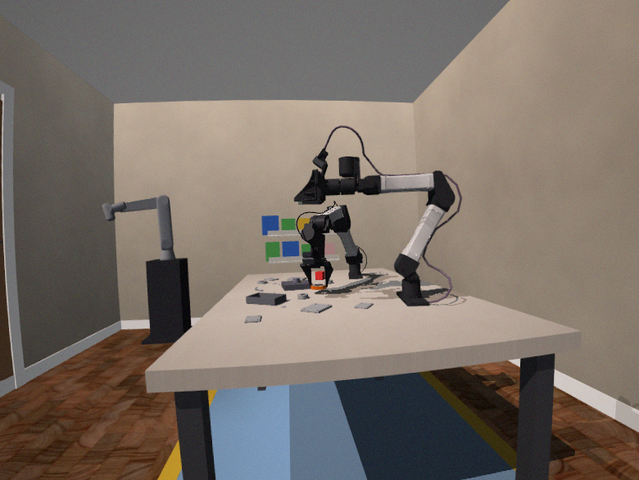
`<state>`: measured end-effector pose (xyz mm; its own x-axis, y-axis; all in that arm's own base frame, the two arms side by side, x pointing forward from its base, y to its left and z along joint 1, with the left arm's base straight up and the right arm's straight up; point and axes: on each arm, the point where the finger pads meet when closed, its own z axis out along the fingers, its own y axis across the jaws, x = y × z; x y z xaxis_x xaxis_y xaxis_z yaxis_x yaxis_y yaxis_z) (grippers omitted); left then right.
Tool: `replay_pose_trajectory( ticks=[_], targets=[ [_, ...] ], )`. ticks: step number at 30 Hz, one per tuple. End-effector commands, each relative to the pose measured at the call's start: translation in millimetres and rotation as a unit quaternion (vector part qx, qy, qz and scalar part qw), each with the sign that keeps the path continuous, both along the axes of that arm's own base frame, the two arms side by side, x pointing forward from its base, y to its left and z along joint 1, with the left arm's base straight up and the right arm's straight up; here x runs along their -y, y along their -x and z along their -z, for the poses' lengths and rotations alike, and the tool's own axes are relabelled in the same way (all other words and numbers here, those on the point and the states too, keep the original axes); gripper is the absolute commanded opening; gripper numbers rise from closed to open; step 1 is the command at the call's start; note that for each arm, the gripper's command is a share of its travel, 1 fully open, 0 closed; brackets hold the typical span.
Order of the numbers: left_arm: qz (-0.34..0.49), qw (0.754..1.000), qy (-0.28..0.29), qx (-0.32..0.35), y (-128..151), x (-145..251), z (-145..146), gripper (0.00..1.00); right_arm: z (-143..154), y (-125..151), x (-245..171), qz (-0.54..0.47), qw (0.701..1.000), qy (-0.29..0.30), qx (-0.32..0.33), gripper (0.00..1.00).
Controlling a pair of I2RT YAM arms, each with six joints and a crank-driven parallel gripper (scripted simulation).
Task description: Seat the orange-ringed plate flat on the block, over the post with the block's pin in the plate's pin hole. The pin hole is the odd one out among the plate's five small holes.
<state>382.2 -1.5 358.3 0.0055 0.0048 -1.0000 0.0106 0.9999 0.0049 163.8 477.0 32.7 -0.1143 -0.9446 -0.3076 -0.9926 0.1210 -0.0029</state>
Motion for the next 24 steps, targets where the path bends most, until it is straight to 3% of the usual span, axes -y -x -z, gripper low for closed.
replay_pose_trajectory(
  ticks=[1,14,24],
  targets=[
    [0.003,1.000,0.003,-0.002,6,2,2,1.00,-29,-3,-4,0.003,1.000,-0.021,0.007,0.00],
    [0.003,1.000,0.003,-0.002,6,2,2,1.00,-20,-1,-2,0.003,1.000,0.002,-0.001,0.00],
    [0.003,1.000,0.003,-0.002,6,2,2,1.00,-34,0,-3,0.002,1.000,-0.001,0.001,0.00]
  ],
)
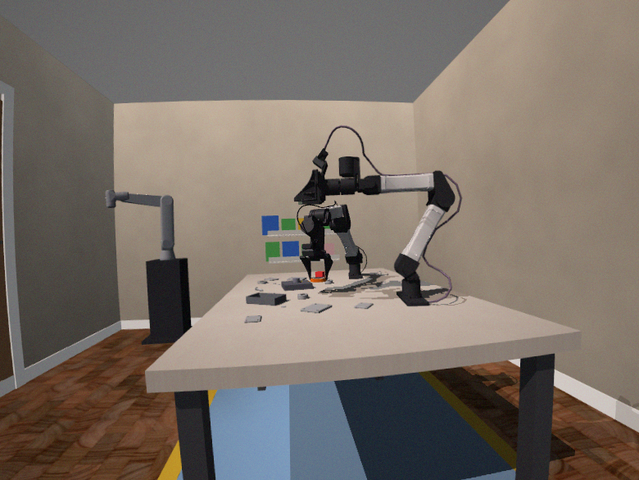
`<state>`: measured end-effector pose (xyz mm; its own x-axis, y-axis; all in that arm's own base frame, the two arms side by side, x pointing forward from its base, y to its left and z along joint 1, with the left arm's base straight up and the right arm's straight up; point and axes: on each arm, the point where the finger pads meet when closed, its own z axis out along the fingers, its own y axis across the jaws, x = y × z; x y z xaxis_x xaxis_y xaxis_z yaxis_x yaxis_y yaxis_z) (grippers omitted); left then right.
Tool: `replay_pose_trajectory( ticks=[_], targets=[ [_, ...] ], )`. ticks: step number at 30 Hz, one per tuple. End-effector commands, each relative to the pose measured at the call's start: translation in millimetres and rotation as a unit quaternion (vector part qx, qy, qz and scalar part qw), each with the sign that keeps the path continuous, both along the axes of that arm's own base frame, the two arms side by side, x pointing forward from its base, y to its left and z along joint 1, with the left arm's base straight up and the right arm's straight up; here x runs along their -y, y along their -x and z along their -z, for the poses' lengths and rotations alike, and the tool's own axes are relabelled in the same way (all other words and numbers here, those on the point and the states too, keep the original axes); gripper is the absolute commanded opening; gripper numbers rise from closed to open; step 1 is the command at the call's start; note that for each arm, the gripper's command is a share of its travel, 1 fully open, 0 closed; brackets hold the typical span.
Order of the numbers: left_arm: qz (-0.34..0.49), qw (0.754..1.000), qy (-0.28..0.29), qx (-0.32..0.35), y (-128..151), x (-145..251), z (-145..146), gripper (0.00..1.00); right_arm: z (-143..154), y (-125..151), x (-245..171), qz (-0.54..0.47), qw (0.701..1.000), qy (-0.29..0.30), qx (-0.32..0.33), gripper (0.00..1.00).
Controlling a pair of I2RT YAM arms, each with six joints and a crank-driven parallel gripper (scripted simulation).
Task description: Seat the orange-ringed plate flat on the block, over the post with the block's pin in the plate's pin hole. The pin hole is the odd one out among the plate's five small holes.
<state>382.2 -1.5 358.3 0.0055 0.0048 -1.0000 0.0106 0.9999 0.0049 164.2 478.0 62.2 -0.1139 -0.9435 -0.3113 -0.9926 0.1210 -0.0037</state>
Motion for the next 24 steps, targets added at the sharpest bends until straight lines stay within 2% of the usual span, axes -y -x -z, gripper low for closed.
replay_pose_trajectory(
  ticks=[1,2,6,13,14,18,22,23,24],
  targets=[
    [0.003,1.000,0.003,-0.002,6,2,2,1.00,-13,0,-2,0.002,1.000,-0.006,0.002,0.00],
    [0.003,1.000,0.003,-0.002,6,2,2,1.00,-7,1,-1,0.002,1.000,0.001,0.000,0.00],
    [0.003,1.000,0.003,-0.002,6,2,2,1.00,-22,1,-3,0.001,1.000,-0.010,0.003,0.00],
    [0.003,1.000,0.003,-0.002,6,2,2,1.00,-22,1,-3,0.001,1.000,-0.011,0.004,0.00],
    [0.003,1.000,0.003,-0.002,6,2,2,1.00,-20,-12,13,0.045,0.999,0.006,0.002,0.00],
    [0.003,1.000,0.003,-0.002,6,2,2,1.00,-19,-22,33,0.182,0.983,0.021,-0.015,0.00],
    [0.003,1.000,0.003,-0.002,6,2,2,1.00,-18,-33,54,0.275,0.961,0.027,-0.027,0.00],
    [0.003,1.000,0.003,-0.002,6,2,2,1.00,-21,-16,38,0.300,0.953,0.023,-0.033,0.00],
    [0.003,1.000,0.003,-0.002,6,2,2,1.00,-19,-33,51,0.327,0.944,0.030,-0.029,0.00]
  ],
)
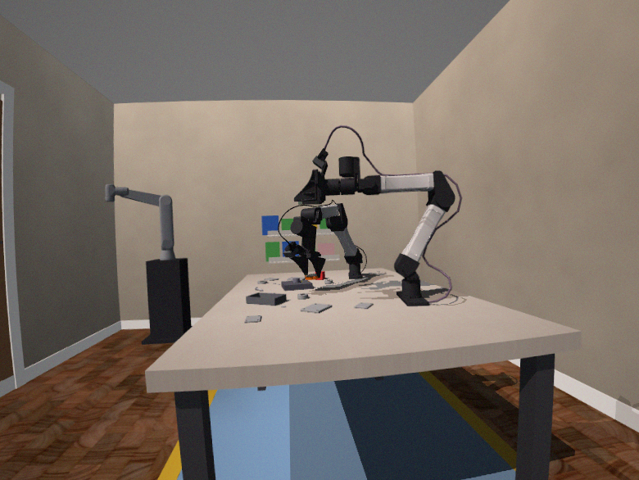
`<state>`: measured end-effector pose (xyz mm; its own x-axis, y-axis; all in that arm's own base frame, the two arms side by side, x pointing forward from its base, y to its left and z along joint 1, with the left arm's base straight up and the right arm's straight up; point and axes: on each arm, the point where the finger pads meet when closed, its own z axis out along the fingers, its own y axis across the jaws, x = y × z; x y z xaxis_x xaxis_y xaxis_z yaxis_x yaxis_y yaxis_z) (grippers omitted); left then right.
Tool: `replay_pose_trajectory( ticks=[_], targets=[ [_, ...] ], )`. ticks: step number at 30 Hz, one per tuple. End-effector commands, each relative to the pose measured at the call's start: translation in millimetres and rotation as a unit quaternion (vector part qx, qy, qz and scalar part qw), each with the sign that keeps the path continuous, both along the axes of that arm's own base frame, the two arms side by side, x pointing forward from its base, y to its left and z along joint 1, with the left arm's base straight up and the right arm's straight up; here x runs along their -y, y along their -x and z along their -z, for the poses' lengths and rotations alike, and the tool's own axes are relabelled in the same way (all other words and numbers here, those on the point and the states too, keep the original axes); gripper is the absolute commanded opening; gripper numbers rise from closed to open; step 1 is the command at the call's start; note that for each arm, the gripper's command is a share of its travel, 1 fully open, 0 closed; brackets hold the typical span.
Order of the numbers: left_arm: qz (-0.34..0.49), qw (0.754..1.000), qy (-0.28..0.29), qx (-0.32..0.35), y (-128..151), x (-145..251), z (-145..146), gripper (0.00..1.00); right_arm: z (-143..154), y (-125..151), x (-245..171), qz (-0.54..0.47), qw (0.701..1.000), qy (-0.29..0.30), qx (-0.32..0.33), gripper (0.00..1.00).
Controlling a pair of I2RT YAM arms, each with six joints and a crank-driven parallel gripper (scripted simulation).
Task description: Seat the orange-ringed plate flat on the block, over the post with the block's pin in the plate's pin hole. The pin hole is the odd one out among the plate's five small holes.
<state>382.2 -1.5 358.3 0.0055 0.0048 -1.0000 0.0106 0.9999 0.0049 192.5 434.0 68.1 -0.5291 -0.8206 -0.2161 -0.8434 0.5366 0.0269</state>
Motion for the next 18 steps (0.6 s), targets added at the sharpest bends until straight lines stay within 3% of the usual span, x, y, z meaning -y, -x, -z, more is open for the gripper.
replay_pose_trajectory(
  ticks=[1,6,9,10,13,18],
  targets=[
    [0.003,1.000,0.003,-0.002,6,2,2,1.00,-13,-5,10,0.139,0.990,-0.002,0.007,0.00],
    [0.003,1.000,0.003,-0.002,6,2,2,1.00,-12,-23,31,0.211,0.978,0.006,0.005,0.00],
    [0.003,1.000,0.003,-0.002,6,2,2,1.00,-11,-32,42,0.319,0.948,0.009,0.005,0.00],
    [0.003,1.000,0.003,-0.002,6,2,2,1.00,-11,-10,25,0.343,0.939,0.004,0.003,0.00],
    [0.003,1.000,0.003,-0.002,6,2,2,1.00,-11,-41,54,0.410,0.912,0.017,0.010,0.00],
    [0.003,1.000,0.003,-0.002,6,2,2,1.00,-10,-54,69,0.511,0.859,0.013,0.014,0.00]
  ],
)
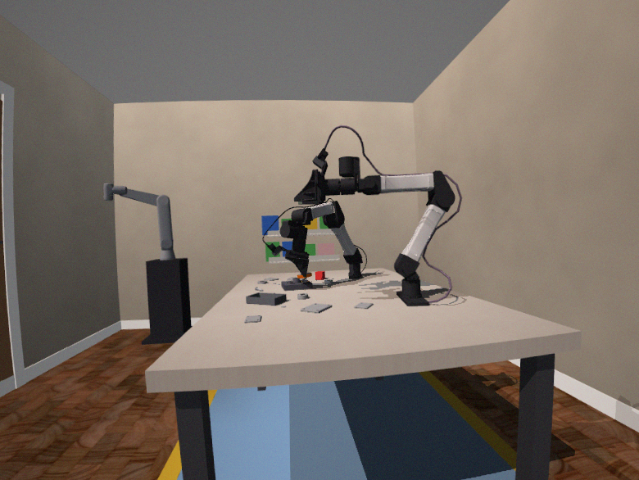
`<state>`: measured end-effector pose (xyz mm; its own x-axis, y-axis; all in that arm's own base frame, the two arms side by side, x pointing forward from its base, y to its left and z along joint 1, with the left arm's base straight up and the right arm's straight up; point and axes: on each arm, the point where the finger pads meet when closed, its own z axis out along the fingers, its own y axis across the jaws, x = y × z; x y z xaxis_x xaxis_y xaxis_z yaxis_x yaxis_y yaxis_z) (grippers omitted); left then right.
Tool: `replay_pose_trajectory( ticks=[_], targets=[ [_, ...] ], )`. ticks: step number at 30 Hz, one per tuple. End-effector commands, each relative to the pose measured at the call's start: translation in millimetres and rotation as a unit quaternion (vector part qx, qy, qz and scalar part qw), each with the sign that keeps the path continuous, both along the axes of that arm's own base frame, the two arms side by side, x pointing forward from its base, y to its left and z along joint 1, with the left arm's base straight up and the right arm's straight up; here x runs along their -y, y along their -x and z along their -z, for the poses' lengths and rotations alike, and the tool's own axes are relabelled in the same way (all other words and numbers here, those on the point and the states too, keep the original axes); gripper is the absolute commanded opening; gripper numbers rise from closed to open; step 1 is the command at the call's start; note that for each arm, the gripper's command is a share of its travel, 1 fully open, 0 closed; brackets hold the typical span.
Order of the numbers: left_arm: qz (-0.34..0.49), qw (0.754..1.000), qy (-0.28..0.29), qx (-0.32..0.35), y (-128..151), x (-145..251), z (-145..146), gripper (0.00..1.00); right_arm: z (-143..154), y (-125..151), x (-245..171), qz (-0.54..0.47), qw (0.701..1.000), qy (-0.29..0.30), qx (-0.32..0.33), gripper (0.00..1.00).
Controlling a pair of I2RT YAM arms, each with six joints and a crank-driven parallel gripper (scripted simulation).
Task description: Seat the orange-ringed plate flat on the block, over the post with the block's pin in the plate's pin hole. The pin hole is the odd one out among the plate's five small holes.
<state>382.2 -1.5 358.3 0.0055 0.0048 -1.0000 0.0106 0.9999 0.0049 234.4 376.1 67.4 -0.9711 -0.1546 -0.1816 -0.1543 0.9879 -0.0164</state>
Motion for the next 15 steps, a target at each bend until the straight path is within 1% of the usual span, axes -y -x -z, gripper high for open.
replay_pose_trajectory(
  ticks=[1,3,5,6,7,8,15],
  targets=[
    [0.003,1.000,0.003,-0.002,6,2,2,1.00,-12,-7,6,0.137,0.990,-0.006,0.028,0.00],
    [0.003,1.000,0.003,-0.002,6,2,2,1.00,-10,-13,17,0.190,0.981,0.004,0.035,0.00],
    [0.003,1.000,0.003,-0.002,6,2,2,1.00,-10,-13,17,0.190,0.981,0.004,0.035,0.00],
    [0.003,1.000,0.003,-0.002,6,2,2,1.00,-10,-17,13,0.228,0.973,0.001,0.041,0.00],
    [0.003,1.000,0.003,-0.002,6,2,2,1.00,-11,-23,27,0.263,0.964,0.006,0.043,0.00],
    [0.003,1.000,0.003,-0.002,6,2,2,1.00,-10,-26,28,0.285,0.957,0.005,0.047,0.00],
    [0.003,1.000,0.003,-0.002,6,2,2,1.00,-9,-42,50,0.404,0.912,0.008,0.068,0.00]
  ],
)
